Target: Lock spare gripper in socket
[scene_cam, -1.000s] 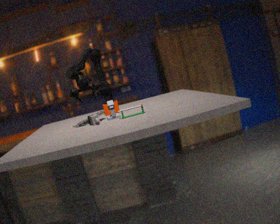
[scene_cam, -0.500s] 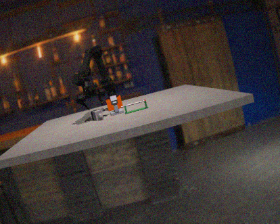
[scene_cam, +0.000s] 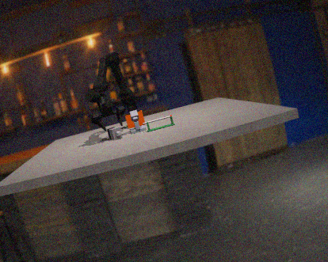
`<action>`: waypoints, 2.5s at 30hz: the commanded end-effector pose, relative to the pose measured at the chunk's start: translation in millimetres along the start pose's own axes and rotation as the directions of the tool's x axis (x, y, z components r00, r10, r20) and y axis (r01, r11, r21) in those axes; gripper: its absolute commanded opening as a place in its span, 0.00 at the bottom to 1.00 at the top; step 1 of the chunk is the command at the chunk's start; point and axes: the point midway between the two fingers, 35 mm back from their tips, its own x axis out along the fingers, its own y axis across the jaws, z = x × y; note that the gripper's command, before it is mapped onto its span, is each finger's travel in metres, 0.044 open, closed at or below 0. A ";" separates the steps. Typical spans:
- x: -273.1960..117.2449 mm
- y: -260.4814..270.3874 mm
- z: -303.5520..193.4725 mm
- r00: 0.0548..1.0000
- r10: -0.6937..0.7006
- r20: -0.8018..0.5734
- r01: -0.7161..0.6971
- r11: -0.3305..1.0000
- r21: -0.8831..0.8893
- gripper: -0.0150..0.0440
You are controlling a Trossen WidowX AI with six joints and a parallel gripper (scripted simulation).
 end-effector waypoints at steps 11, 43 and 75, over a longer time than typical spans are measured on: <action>20.5 1.4 -13.3 1.000 0.005 -0.003 -0.005 1.000 0.004 1.00; 35.6 2.0 -23.4 1.000 0.006 -0.004 -0.006 1.000 0.004 0.48; -62.4 1.6 33.7 1.000 0.009 -0.005 -0.009 1.000 0.002 0.25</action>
